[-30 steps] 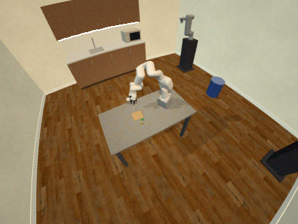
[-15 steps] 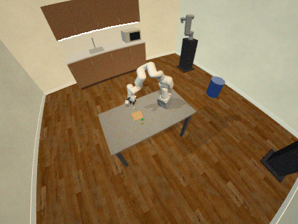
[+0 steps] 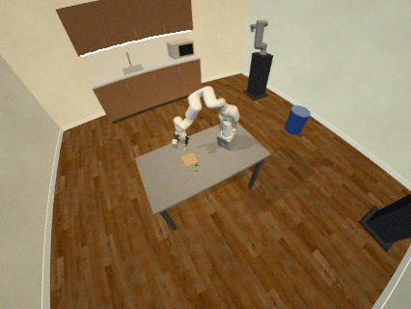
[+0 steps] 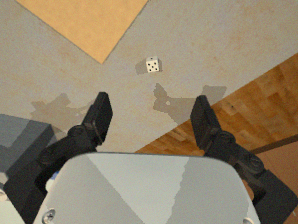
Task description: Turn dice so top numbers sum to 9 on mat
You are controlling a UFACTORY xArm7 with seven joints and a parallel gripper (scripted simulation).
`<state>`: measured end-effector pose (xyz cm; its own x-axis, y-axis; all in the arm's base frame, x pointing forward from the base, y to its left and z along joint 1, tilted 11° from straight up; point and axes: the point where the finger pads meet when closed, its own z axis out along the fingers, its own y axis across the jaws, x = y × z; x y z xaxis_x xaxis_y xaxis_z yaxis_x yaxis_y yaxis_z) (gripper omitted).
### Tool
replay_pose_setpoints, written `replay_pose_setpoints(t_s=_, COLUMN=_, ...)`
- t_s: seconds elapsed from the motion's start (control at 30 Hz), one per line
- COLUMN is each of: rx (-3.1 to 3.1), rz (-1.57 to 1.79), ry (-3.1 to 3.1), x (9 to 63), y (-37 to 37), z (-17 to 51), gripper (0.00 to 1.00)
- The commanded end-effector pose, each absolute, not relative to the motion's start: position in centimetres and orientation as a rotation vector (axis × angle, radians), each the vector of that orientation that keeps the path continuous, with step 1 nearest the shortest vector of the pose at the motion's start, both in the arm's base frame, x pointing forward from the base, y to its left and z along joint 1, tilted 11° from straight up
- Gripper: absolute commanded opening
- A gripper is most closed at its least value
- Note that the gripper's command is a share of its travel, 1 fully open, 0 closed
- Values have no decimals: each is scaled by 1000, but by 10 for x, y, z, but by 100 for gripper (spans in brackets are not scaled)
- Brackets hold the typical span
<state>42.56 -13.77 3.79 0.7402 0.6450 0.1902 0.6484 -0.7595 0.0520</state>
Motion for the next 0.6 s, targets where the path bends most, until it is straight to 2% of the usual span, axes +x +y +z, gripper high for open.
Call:
replay_pose_setpoints(t_s=0.0, rx=-2909, rz=-314, ry=-1104, x=426, y=-139, z=39, gripper=100)
replay_pose_setpoints(t_s=0.57, rx=-2641, rz=-308, ry=-1731, x=425, y=-141, z=26, gripper=100)
